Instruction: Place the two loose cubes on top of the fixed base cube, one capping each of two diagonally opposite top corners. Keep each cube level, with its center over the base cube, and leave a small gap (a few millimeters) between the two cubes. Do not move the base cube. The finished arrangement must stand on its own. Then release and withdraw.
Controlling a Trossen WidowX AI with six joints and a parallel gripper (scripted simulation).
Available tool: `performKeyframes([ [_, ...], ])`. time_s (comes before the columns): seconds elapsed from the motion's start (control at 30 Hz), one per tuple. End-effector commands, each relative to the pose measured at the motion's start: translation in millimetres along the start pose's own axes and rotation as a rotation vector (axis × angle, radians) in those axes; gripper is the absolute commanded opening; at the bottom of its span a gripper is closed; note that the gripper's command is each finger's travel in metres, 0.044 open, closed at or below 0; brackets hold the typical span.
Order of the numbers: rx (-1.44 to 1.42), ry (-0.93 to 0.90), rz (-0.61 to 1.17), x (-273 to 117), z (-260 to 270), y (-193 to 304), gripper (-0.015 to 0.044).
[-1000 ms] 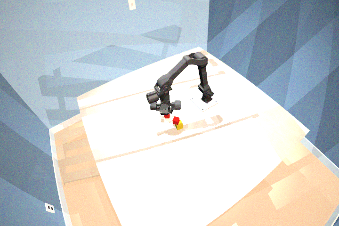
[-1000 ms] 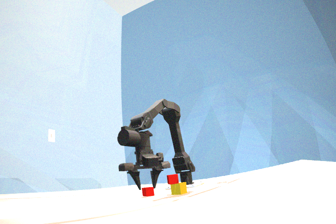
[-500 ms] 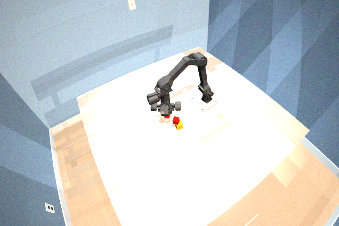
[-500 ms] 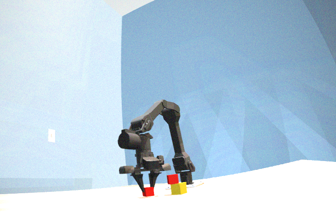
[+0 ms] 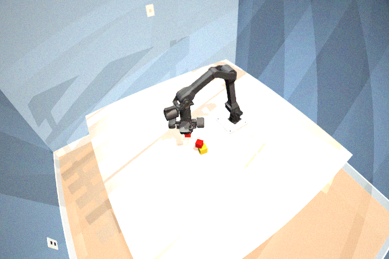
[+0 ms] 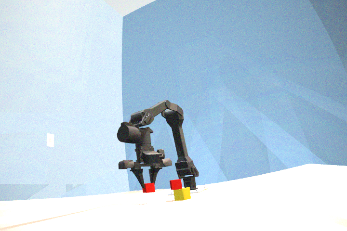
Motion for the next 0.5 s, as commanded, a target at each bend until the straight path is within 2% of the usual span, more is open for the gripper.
performKeyframes([
  [0.0,-0.002,0.003,-0.004,-13.9,-1.0,-0.5,0.0105],
  [0.47,-0.002,0.003,-0.004,-58.6,2.0,0.6,0.0105],
])
Point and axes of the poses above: the point midway between the two fingers, 35 mm back from their tips, its own x axis out along the fingers, its own z axis across the jaws, y = z × x, the point moved 2 cm from there along -x, back along the fingers, and after that the axes turned 8 degrees about -x, right-handed, at the moved point
